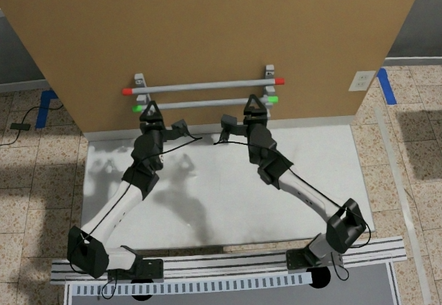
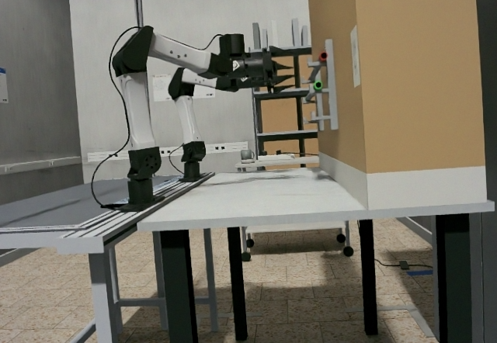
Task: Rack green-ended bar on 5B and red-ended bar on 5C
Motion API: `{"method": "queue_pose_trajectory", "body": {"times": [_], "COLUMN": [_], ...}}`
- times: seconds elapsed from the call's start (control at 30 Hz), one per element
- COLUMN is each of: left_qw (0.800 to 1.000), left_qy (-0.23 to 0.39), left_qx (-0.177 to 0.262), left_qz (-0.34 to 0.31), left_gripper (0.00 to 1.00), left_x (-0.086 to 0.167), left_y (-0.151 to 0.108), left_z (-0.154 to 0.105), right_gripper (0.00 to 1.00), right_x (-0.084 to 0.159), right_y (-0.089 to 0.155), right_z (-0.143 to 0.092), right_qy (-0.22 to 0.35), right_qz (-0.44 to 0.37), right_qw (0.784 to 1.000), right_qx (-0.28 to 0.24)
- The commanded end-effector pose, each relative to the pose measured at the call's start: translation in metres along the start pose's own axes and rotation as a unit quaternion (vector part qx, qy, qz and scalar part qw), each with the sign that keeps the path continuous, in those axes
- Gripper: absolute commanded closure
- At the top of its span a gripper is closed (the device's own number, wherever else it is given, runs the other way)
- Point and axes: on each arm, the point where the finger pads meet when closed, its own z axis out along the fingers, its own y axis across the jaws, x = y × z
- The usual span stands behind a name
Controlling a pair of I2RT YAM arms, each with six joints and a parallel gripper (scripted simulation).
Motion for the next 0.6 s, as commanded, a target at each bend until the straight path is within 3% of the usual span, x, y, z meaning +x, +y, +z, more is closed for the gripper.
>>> {"method": "queue_pose_trajectory", "body": {"times": [0.0,0.57], "left_qw": [1.000,1.000], "left_qy": [-0.003,-0.003], "left_qx": [0.002,0.002], "left_qz": [0.003,0.003], "left_gripper": [0.33,0.23], "left_x": [-0.0012,-0.0012], "left_y": [-0.0005,-0.0005], "left_z": [-0.0065,-0.0090], "right_gripper": [0.33,0.23], "right_x": [0.0008,0.0008], "right_y": [-0.0029,-0.0028], "right_z": [-0.0070,-0.0095], "right_qy": [-0.001,-0.001], "right_qz": [0.001,0.001], "right_qw": [1.000,1.000], "right_qx": [0.003,0.003]}}
